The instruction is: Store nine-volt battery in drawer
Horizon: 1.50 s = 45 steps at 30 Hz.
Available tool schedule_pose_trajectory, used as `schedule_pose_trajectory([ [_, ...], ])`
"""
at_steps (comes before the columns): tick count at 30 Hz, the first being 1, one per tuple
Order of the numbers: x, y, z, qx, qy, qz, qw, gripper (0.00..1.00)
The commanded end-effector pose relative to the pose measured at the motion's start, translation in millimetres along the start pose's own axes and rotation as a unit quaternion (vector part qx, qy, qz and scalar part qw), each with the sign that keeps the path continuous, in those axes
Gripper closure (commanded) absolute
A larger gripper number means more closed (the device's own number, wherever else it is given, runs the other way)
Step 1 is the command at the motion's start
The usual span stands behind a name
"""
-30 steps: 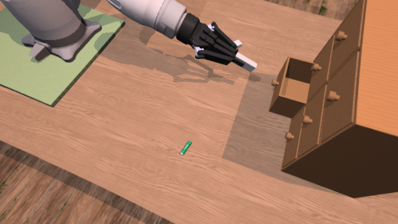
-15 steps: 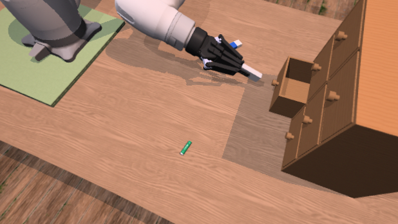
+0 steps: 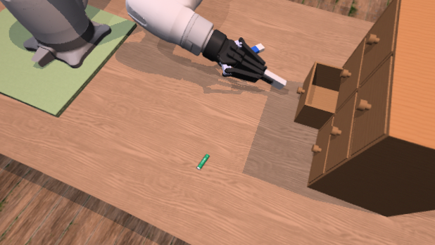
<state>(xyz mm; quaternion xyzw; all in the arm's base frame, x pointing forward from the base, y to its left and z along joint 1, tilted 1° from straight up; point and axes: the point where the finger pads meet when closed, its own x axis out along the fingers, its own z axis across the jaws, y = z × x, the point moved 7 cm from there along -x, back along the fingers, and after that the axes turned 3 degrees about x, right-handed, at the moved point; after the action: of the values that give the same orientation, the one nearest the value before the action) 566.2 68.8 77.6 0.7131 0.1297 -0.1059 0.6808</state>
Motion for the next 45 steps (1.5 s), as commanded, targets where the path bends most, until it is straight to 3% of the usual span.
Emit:
schedule_pose_trajectory([
  [1, 0.0, 0.1, 0.0, 0.000, 0.000, 0.000, 1.000, 1.00],
  [24, 2.7, 1.1, -0.1, 0.000, 0.000, 0.000, 1.000, 1.00],
  [45, 20.8, 7.7, -0.4, 0.000, 0.000, 0.000, 1.000, 1.00],
])
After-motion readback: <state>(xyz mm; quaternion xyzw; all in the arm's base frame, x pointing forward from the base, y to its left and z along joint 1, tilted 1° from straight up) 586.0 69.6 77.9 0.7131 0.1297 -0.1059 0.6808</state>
